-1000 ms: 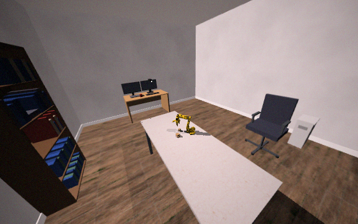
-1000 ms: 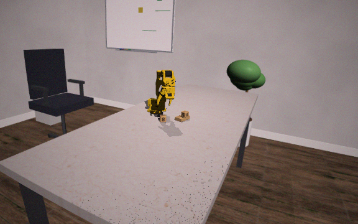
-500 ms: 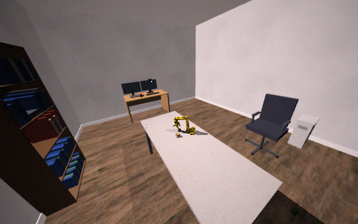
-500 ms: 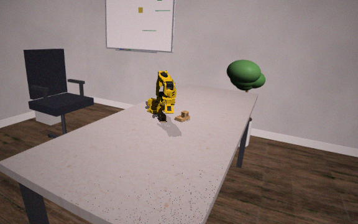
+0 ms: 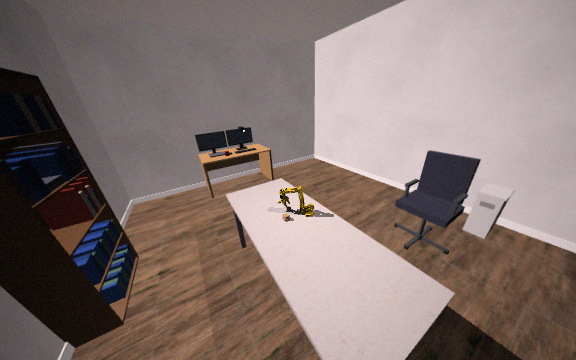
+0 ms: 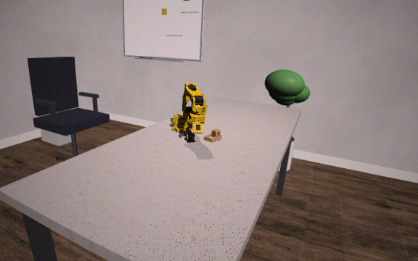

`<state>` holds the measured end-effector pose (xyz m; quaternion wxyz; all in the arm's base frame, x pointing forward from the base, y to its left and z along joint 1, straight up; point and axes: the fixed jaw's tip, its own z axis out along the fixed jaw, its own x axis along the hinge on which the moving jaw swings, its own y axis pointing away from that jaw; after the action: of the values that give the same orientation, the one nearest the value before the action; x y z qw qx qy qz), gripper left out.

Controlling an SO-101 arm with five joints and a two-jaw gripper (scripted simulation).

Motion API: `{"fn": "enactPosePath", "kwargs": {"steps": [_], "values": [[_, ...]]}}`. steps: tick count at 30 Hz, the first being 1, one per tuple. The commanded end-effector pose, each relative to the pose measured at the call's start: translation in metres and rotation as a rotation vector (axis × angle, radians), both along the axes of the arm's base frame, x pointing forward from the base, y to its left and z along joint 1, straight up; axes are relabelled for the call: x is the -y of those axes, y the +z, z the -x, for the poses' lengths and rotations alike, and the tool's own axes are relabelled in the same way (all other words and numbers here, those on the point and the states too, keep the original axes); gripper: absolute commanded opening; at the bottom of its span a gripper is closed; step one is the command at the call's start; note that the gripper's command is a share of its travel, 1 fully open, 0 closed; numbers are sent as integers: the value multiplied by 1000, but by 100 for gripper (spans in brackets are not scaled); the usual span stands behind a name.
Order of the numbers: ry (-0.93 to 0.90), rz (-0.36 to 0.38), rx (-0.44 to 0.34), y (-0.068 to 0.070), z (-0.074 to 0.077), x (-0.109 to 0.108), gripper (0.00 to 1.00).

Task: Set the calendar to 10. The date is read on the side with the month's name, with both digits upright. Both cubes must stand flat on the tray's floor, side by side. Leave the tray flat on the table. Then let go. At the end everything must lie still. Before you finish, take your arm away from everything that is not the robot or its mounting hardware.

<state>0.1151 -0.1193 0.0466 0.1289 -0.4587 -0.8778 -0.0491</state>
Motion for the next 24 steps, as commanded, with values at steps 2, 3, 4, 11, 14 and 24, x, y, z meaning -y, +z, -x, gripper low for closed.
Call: {"fn": "enactPosePath", "kwargs": {"steps": [2,3,4,11,14,24], "values": [[-4,28,22,5,-5,3,35],[-4,28,22,5,-5,3,35],[-4,28,22,5,-5,3,35],[-4,27,21,5,-5,3,35],[-4,24,18,4,-4,3,35],[-4,8,5,-1,-4,3,35]]}}
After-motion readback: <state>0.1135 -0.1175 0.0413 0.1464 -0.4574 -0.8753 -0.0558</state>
